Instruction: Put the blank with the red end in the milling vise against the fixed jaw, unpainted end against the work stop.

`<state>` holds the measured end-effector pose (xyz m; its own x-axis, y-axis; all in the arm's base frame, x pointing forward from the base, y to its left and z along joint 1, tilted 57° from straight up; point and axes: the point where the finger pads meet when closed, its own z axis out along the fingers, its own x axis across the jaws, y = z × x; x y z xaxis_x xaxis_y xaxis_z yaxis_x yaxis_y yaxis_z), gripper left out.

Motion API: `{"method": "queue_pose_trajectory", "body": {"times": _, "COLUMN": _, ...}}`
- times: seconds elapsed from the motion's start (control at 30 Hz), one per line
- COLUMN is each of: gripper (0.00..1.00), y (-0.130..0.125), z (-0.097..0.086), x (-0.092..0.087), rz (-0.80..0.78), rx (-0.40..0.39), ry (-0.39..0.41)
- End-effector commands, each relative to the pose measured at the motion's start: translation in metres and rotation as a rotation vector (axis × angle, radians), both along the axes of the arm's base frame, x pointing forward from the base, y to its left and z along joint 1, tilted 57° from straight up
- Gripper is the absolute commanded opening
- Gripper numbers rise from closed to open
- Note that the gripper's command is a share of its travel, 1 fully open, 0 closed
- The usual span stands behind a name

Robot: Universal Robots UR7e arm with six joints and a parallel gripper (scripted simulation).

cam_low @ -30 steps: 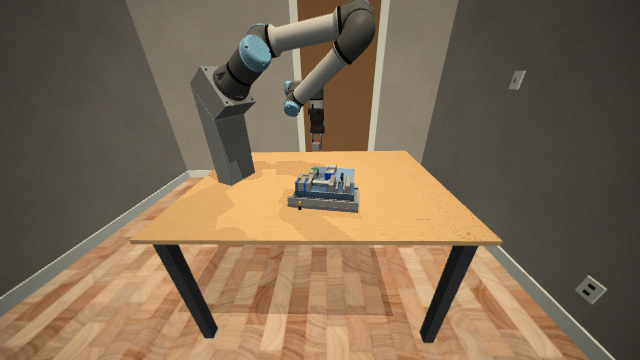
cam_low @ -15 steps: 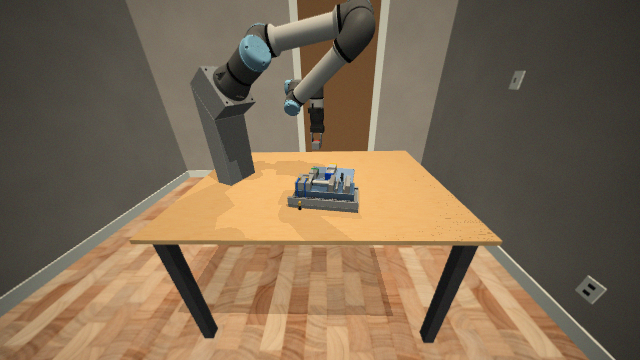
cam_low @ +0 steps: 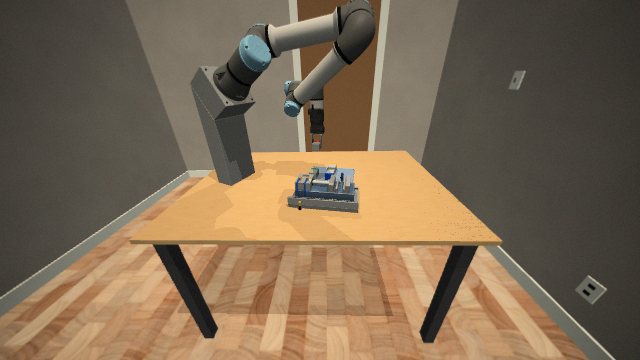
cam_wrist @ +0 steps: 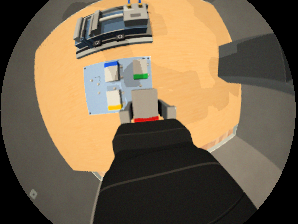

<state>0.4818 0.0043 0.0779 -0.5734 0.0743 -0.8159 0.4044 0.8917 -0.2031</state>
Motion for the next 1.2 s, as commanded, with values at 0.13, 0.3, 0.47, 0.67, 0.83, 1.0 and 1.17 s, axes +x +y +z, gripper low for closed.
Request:
{"method": "queue_pose_trajectory", "body": {"times": 0.13, "gripper": 0.0, "y": -0.0003, "z": -0.0004, "x": 0.001, "rz": 0.001, "rx": 0.0, "ry": -0.001}}
{"method": "queue_pose_trajectory", "body": {"times": 0.3, "gripper": 0.0, "y": -0.0012, "z": -0.0014, "x": 0.0023, "rz": 0.001, "rx": 0.0, "ry": -0.001}}
{"method": "queue_pose_trajectory", "body": {"times": 0.47, "gripper": 0.0, "y": -0.0012, "z": -0.0014, "x": 0.0023, "rz": 0.001, "rx": 0.0, "ry": -0.001}}
{"method": "queue_pose_trajectory", "body": {"times": 0.67, "gripper": 0.0, "y": -0.0013, "z": -0.0015, "x": 0.0025, "rz": 0.001, "rx": 0.0, "ry": -0.001}}
{"method": "queue_pose_trajectory", "body": {"times": 0.83, "gripper": 0.0, "y": -0.0018, "z": -0.0022, "x": 0.0033, "rz": 0.001, "rx": 0.0, "ry": -0.001}}
{"method": "queue_pose_trajectory", "body": {"times": 1.0, "gripper": 0.0, "y": -0.0018, "z": -0.0022, "x": 0.0033, "rz": 0.001, "rx": 0.0, "ry": -0.001}}
{"method": "queue_pose_trajectory", "body": {"times": 1.17, "gripper": 0.0, "y": -0.0018, "z": -0.0022, "x": 0.0033, "rz": 0.001, "rx": 0.0, "ry": -0.001}}
